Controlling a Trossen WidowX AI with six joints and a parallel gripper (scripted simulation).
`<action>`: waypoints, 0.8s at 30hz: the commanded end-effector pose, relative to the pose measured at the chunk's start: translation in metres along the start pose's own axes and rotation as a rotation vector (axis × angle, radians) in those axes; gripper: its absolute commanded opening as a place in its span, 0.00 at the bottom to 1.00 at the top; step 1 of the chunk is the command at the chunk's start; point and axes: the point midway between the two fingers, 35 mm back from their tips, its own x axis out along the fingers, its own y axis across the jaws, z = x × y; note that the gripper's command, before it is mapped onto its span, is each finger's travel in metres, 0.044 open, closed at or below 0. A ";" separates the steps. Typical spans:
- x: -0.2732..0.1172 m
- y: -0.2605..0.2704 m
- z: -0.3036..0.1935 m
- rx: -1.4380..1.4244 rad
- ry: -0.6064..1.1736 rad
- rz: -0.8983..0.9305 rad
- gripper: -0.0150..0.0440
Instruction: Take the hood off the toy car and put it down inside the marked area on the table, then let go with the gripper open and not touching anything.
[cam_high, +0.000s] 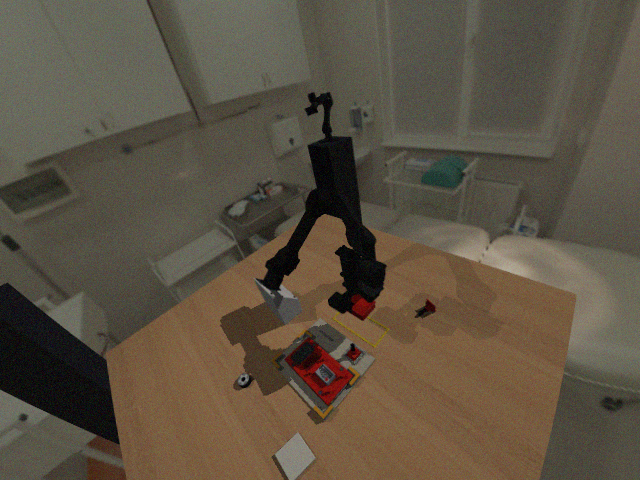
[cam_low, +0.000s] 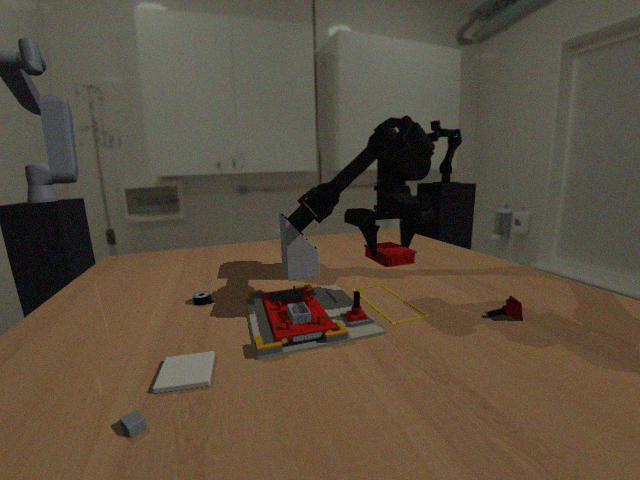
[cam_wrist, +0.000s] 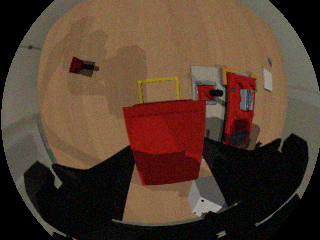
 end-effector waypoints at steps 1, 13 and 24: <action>0.004 0.000 -0.004 0.015 0.010 0.006 0.25; 0.014 0.000 -0.003 0.014 0.011 0.004 0.25; 0.024 -0.001 -0.003 0.014 0.011 0.002 0.25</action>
